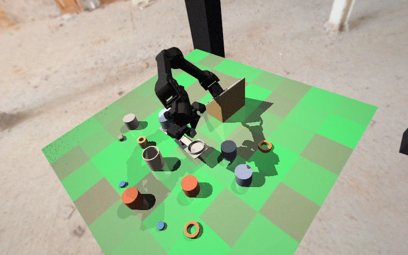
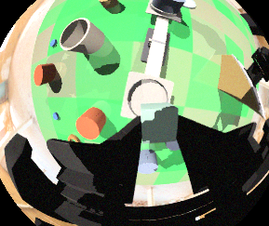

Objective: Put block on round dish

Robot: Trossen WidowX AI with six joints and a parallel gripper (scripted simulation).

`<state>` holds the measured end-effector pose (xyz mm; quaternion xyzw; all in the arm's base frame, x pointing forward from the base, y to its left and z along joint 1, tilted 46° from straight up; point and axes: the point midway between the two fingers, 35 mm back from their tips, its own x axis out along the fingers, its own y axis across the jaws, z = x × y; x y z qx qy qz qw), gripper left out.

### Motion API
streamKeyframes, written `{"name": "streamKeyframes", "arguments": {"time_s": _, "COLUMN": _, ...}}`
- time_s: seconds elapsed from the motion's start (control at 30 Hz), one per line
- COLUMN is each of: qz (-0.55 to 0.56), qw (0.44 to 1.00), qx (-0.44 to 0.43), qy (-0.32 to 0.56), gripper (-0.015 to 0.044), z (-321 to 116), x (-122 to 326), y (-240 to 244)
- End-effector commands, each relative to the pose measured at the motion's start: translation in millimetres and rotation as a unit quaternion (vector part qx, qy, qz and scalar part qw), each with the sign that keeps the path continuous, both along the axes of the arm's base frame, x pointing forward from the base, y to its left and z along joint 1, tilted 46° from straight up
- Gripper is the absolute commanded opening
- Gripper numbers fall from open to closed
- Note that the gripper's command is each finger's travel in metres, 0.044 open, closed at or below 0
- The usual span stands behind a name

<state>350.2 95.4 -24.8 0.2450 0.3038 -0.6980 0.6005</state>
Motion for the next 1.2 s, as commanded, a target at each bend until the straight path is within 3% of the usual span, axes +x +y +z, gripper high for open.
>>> {"name": "streamKeyframes", "arguments": {"time_s": 0.0, "qz": -0.003, "qw": 1.0, "qx": 0.008, "qy": -0.004, "gripper": 0.0, "z": 13, "x": 5, "y": -15}}
{"name": "streamKeyframes", "arguments": {"time_s": 1.17, "qz": 0.007, "qw": 0.999, "qx": 0.042, "qy": -0.012, "gripper": 0.0, "z": 103, "x": -5, "y": -151}}
